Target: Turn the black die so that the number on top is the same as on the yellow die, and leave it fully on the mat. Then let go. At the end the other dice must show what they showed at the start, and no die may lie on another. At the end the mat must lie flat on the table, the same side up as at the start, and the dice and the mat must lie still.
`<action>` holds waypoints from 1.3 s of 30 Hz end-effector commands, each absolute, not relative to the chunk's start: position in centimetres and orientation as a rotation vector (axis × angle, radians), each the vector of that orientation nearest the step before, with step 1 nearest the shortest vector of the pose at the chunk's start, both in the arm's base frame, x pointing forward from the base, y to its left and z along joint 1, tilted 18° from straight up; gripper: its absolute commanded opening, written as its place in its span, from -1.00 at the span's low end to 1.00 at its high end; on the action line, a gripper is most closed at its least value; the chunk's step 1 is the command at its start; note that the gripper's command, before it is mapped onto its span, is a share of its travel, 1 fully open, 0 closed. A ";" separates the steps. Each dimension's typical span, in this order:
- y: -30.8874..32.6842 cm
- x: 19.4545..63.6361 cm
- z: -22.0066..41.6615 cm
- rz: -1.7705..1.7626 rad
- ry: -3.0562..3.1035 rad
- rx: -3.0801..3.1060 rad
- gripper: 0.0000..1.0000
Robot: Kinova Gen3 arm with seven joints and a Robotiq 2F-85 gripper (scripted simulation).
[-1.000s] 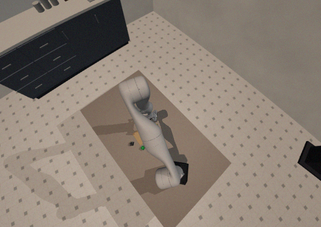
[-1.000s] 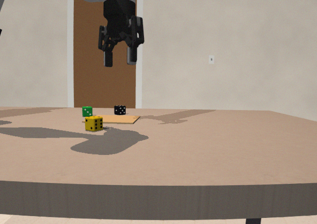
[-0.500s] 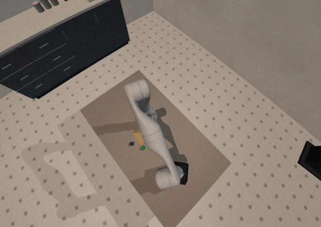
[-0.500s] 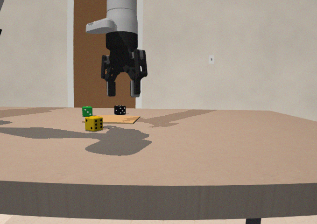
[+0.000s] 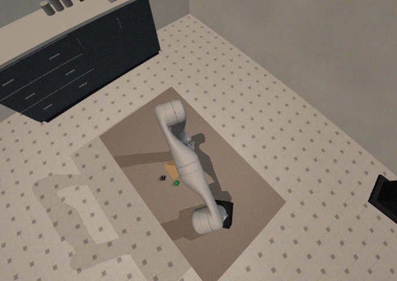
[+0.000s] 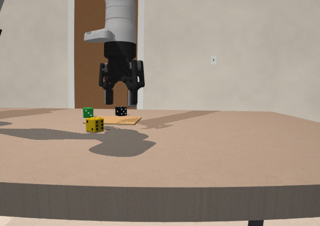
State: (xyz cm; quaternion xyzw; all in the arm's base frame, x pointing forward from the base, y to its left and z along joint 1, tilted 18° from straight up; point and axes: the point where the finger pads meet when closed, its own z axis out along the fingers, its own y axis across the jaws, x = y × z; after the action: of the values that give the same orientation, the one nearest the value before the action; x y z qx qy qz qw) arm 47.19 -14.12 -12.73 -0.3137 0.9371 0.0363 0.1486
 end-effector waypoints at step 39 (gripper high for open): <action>-13.1 47.0 -12.6 0.103 2.694 -0.902 1.00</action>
State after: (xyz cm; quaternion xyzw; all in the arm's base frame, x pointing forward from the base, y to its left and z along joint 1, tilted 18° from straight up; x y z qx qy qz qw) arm 47.08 -13.65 -12.69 -0.3109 0.9380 0.0352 0.1491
